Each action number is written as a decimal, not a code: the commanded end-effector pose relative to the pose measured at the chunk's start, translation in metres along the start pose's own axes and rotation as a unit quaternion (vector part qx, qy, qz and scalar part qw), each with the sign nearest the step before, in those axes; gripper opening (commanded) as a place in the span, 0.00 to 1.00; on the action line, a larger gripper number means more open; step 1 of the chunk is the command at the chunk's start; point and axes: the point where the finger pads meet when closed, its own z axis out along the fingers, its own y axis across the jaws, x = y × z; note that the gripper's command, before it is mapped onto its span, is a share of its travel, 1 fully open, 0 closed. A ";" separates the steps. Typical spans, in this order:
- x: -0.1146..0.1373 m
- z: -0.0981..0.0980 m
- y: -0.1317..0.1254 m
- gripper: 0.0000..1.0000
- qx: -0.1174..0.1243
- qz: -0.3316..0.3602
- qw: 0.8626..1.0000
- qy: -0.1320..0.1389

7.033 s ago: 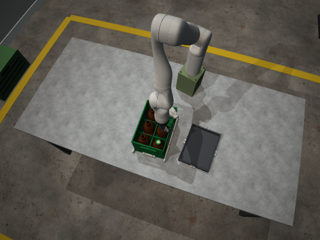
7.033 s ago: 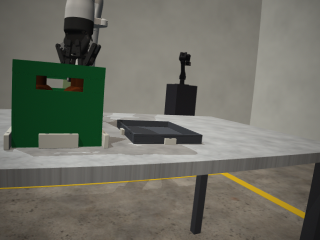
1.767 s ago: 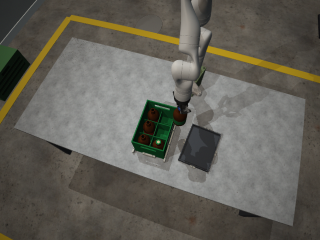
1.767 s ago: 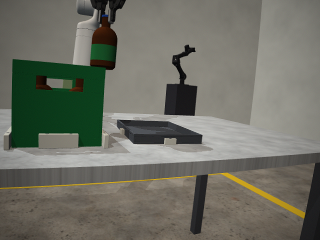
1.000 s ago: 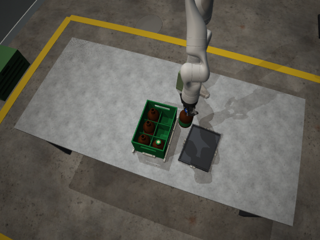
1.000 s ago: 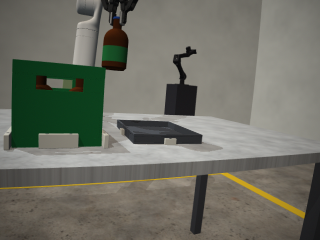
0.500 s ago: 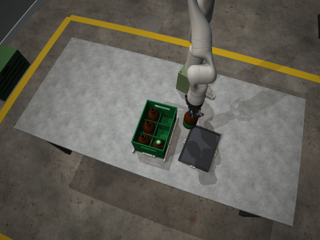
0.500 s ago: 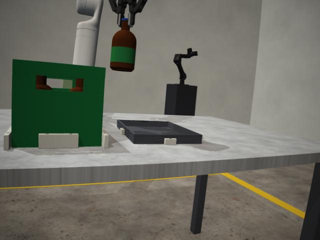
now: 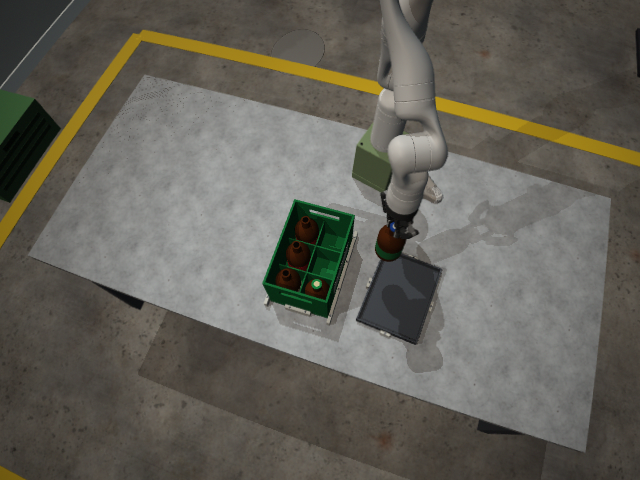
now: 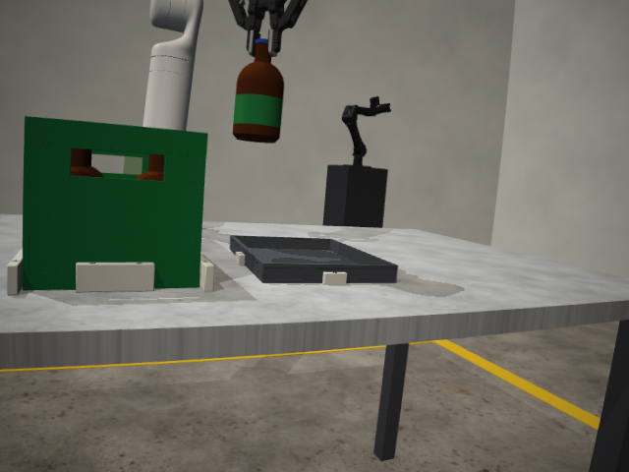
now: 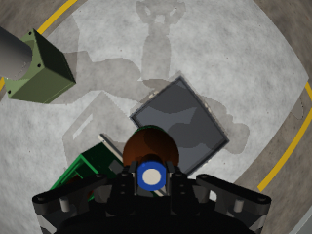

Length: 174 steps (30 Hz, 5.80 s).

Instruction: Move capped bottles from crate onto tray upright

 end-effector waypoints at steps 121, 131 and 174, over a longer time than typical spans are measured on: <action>0.053 0.110 0.056 0.00 -0.003 -0.002 1.000 -0.002; 0.055 0.130 0.055 0.00 -0.001 -0.003 1.000 0.000; 0.055 0.161 0.055 0.00 -0.001 -0.003 1.000 0.000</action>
